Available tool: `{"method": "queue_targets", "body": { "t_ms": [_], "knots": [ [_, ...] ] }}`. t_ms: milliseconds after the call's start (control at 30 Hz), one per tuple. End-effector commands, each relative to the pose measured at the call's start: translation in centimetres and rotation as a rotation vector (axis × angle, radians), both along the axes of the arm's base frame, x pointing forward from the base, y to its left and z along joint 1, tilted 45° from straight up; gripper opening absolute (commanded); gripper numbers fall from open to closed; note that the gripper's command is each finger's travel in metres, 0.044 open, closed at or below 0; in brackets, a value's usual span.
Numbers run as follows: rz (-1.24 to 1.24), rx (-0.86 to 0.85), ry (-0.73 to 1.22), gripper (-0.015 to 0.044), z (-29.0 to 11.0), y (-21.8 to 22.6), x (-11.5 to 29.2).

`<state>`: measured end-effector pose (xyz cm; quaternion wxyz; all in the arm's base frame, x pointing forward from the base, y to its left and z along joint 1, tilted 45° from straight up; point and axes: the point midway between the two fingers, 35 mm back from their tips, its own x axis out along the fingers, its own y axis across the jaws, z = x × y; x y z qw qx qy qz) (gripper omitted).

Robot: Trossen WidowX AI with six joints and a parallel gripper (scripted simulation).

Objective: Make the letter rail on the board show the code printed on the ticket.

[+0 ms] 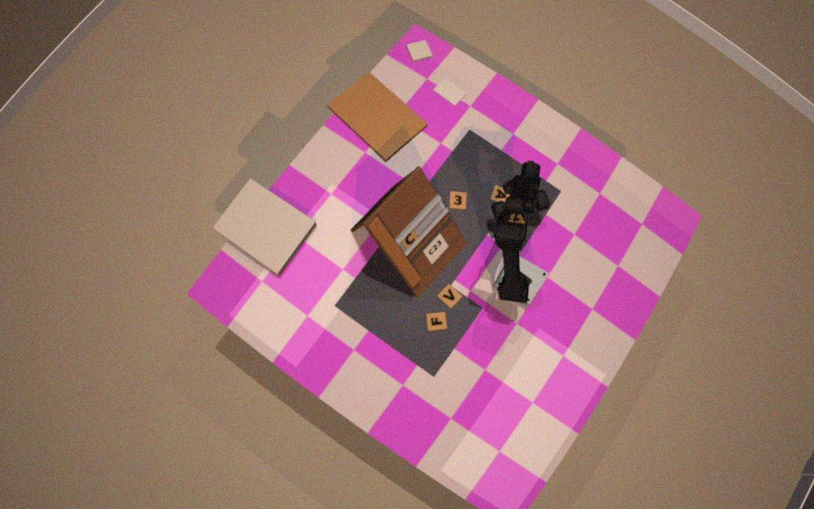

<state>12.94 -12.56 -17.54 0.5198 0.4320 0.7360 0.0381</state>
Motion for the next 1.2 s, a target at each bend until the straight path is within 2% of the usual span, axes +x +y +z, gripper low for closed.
{"method": "queue_targets", "body": {
  "t_ms": [0, 1167],
  "knots": [
    [-0.005, 0.011, 0.004, 0.034, -0.47, 0.77, -0.18],
    [-0.005, 0.011, 0.004, 0.034, -0.87, 1.17, -0.23]
  ]
}}
